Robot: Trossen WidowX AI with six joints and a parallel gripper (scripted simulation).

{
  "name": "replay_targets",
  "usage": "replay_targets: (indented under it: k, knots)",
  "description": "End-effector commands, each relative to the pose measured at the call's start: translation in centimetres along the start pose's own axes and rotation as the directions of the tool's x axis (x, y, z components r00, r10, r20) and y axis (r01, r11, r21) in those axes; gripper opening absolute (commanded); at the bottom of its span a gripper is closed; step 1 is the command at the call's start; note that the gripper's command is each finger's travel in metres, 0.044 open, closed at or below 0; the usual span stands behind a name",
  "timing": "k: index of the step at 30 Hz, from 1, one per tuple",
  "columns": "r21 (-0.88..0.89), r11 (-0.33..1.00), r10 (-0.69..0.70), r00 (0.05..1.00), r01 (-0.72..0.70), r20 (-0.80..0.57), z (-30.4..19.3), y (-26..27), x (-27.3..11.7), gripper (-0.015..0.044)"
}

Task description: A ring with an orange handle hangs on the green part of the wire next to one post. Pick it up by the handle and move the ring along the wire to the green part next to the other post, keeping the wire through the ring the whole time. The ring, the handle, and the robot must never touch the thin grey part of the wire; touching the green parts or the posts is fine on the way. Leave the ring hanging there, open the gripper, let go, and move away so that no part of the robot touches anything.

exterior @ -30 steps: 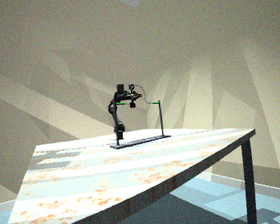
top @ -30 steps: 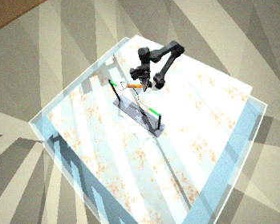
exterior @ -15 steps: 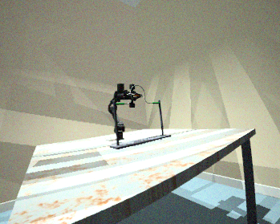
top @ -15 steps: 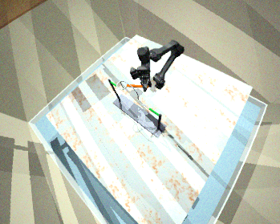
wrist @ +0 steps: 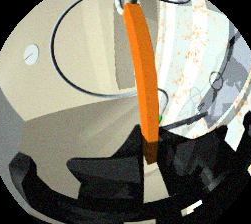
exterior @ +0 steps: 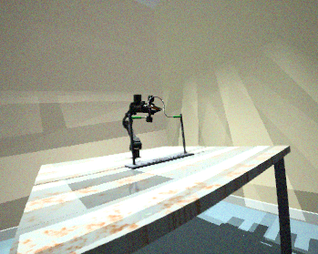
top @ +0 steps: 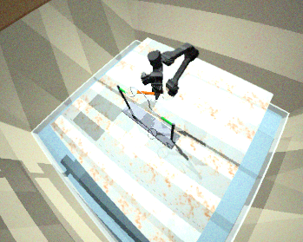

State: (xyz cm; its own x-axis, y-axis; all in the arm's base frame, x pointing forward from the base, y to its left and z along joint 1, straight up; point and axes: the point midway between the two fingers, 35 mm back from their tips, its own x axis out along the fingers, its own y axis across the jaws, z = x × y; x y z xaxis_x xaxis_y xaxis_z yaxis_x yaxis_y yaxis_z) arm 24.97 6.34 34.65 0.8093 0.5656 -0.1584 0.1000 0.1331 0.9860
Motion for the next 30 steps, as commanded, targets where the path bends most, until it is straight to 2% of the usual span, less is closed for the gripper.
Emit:
replay_targets:
  k: [1, 30]
  knots:
    - [-0.037, 0.999, -0.012, 1.0, 0.012, 0.011, 0.1, 0.2, -0.1, -0.015]
    - [-0.209, 0.968, -0.134, 0.99, 0.142, 0.052, 0.2, -0.8, 0.0, -0.015]
